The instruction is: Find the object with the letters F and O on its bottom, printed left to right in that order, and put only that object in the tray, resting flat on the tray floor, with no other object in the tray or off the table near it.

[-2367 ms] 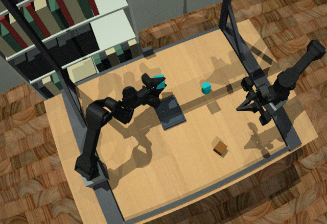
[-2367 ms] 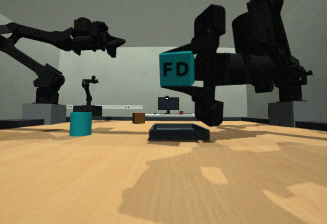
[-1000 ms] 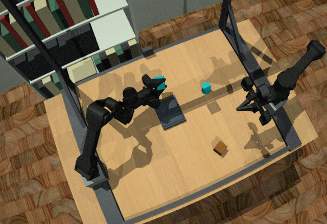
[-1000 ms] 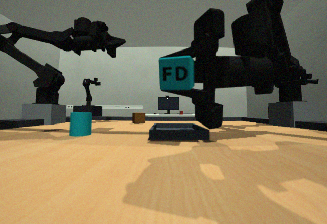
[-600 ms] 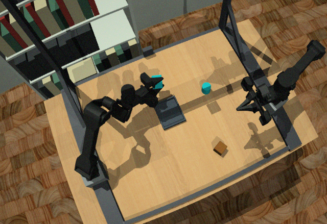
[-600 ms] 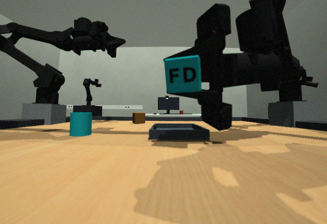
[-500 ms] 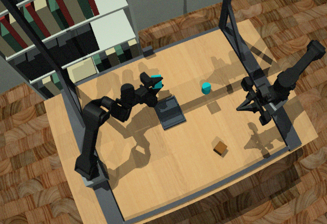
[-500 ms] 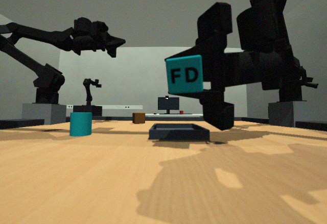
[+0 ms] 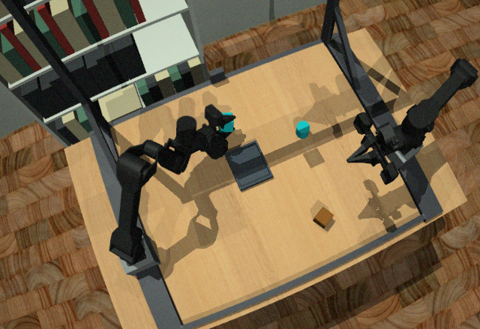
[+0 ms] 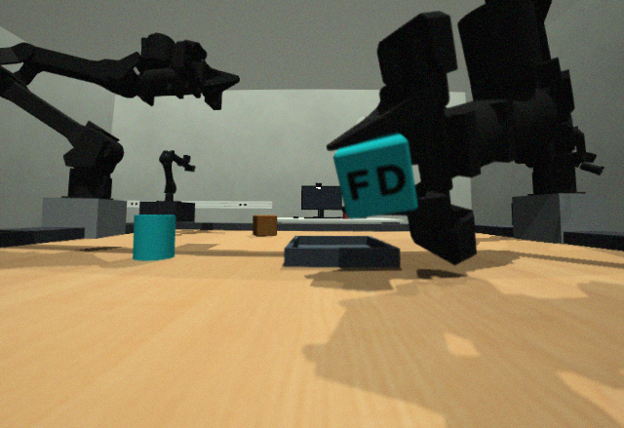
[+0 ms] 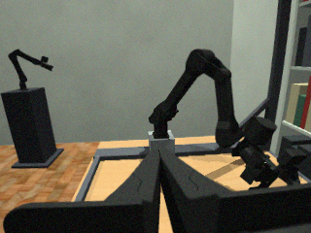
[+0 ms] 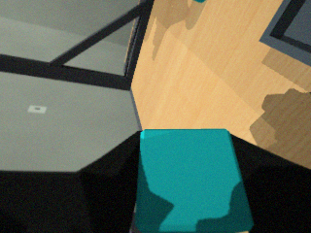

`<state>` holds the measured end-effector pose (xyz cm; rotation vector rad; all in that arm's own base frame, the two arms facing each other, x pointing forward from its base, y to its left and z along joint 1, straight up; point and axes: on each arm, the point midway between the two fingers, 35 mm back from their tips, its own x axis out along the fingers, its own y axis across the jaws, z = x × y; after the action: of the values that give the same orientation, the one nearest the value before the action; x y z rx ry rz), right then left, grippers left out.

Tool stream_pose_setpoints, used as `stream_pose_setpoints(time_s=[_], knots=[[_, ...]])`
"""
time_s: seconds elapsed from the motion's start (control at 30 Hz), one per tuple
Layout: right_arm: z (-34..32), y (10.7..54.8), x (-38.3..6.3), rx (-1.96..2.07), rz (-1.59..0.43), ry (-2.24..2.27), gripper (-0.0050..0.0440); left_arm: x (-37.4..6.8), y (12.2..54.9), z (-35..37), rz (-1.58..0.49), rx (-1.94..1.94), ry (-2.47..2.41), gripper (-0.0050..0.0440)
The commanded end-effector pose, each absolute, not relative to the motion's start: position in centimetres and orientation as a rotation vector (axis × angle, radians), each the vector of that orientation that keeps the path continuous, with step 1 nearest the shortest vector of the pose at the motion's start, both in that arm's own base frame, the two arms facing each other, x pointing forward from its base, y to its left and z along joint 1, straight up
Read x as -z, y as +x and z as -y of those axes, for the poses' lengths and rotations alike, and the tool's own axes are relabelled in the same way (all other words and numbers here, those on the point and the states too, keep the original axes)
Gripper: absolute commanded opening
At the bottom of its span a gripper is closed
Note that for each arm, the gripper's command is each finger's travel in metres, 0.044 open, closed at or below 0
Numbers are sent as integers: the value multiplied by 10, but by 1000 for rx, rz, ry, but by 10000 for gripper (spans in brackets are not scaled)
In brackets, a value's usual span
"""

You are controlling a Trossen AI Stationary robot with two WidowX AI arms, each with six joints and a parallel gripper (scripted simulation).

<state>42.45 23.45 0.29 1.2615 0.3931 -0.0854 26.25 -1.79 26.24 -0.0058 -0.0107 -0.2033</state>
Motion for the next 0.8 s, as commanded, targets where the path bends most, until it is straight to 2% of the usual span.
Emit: stream_pose_setpoints(time_s=[0.0,0.77], knots=[[-244,426,-17,108,-412,1273,171,-263,262,18,16,204,0,-50],[-236,372,23,440,-656,1072,171,-263,262,18,16,204,0,-50]])
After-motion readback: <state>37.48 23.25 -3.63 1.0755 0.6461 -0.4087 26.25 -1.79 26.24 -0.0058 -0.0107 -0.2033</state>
